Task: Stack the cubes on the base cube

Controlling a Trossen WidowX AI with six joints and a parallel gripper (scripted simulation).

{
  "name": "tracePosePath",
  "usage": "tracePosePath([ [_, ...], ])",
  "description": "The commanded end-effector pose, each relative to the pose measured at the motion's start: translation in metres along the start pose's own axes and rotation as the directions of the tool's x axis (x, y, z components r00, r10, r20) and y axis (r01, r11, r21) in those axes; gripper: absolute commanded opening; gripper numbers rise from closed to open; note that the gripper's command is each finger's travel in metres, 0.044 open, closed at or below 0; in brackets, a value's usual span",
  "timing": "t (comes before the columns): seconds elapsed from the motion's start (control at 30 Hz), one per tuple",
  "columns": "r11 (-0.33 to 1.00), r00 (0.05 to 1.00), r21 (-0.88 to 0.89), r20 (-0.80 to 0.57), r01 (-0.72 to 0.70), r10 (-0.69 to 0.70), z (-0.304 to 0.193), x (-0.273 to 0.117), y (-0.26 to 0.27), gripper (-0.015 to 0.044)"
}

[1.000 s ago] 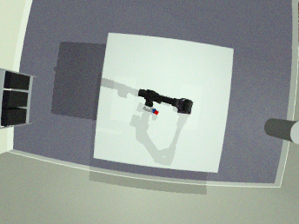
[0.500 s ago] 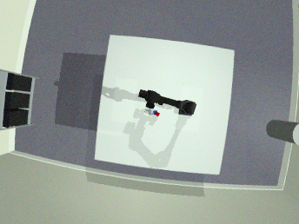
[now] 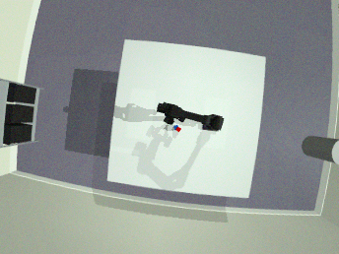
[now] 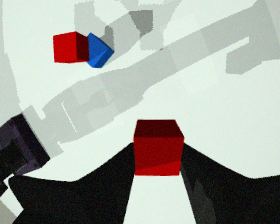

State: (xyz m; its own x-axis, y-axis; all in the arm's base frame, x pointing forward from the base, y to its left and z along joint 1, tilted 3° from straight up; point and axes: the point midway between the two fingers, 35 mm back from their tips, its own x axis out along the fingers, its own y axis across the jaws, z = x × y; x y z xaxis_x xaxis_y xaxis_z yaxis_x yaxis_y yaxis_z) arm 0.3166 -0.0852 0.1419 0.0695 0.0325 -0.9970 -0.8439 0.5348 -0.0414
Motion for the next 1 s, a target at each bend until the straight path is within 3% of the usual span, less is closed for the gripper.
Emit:
tracePosePath([
  [0.0, 0.995, 1.0, 0.095, 0.003, -0.001, 0.0, 0.007, 0.0, 0.004, 0.0105],
  [0.47, 0.881, 1.0, 0.472, 0.005, -0.004, 0.002, 0.032, 0.002, 0.017, 0.0105],
  [0.97, 0.608, 1.0, 0.794, 0.008, -0.008, 0.003, 0.057, 0.004, 0.034, 0.0105],
])
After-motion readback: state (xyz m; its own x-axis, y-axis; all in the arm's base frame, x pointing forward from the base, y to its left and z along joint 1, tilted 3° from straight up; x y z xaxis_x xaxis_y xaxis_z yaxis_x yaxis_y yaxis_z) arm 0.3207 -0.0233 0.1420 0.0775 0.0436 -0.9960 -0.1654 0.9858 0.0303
